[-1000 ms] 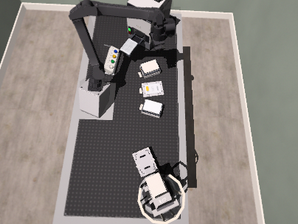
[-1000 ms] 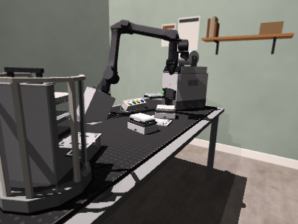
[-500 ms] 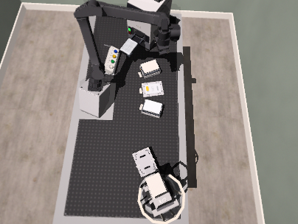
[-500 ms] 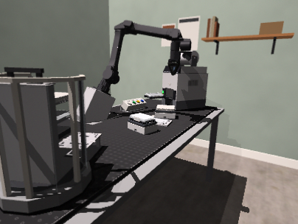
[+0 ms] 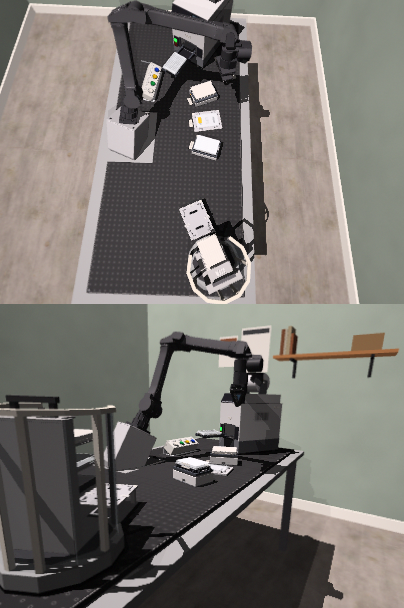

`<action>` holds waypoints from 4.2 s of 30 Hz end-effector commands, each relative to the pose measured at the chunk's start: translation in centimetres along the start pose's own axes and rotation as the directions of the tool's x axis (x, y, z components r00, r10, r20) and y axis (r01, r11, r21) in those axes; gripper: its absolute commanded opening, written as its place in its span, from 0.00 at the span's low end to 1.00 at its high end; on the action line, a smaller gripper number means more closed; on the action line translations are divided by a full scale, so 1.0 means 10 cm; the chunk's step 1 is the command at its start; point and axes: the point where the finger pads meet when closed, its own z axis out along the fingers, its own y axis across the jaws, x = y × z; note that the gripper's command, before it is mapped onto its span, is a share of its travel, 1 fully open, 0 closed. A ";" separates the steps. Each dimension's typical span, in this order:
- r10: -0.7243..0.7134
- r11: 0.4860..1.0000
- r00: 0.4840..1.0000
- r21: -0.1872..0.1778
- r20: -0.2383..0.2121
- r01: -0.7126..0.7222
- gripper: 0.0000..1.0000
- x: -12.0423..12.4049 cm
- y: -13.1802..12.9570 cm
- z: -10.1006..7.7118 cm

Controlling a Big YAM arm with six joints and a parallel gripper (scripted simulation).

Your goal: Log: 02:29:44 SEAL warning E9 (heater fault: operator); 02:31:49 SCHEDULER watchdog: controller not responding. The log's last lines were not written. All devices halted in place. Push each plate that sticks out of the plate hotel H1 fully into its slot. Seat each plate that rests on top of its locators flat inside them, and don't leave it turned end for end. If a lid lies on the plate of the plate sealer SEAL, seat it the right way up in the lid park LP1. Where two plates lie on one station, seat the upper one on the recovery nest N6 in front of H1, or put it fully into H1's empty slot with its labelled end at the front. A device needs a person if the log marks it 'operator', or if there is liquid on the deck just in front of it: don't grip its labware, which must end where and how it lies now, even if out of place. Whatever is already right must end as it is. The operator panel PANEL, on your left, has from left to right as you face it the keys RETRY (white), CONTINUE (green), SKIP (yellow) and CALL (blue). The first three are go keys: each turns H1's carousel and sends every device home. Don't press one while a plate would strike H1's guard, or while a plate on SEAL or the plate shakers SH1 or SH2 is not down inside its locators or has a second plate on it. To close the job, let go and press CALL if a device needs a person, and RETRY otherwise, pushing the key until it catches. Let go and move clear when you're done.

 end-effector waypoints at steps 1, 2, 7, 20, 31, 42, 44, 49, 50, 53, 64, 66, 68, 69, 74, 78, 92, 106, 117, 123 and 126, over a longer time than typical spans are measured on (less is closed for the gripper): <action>0.085 0.996 0.996 0.009 0.031 -0.085 1.00 -0.16 -0.14 -0.16; 0.117 0.993 0.993 0.008 0.032 -0.118 1.00 -0.16 -0.17 -0.16; 0.281 0.960 0.959 0.005 0.033 -0.281 1.00 -0.15 -0.35 -0.16; 0.375 0.927 0.927 0.003 0.034 -0.375 1.00 -0.14 -0.73 -0.16; 0.376 0.927 0.926 0.004 0.032 -0.376 1.00 -0.13 -1.07 -0.16; 0.376 0.927 0.926 0.006 0.032 -0.376 1.00 -0.11 -1.42 -0.16; 0.376 0.926 0.926 0.007 0.032 -0.376 1.00 -0.11 -1.48 -0.16; 0.376 0.926 0.926 0.007 0.032 -0.376 1.00 -0.11 -1.59 -0.16; 0.376 0.926 0.926 0.007 0.032 -0.376 1.00 -0.11 -1.62 -0.16; 0.376 0.926 0.926 0.008 0.032 -0.377 1.00 -0.10 -1.73 -0.16; 0.377 0.926 0.926 0.010 0.032 -0.377 1.00 -0.08 -2.10 -0.16; 0.377 0.926 0.926 0.010 0.032 -0.377 1.00 -0.08 -2.10 -0.16; 0.377 0.926 0.926 0.010 0.031 -0.377 1.00 -0.08 -2.17 -0.17; 0.377 0.926 0.926 0.010 0.031 -0.377 1.00 -0.08 -2.21 -0.17; 0.377 0.926 0.926 0.011 0.031 -0.377 1.00 -0.07 -2.38 -0.17; 0.458 0.889 0.889 0.009 0.032 -0.458 1.00 -0.04 -2.47 -0.17; 0.738 0.674 0.674 0.002 0.034 -0.738 1.00 0.15 -2.84 -0.17; 0.723 0.690 0.690 0.004 0.034 -0.724 1.00 0.34 -3.21 -0.17; 0.723 0.690 0.690 0.005 0.034 -0.724 1.00 0.48 -3.48 -0.17; 0.723 0.690 0.690 0.006 0.034 -0.724 1.00 0.58 -3.66 -0.17; 0.723 0.690 0.690 0.007 0.034 -0.724 1.00 0.62 -3.75 -0.17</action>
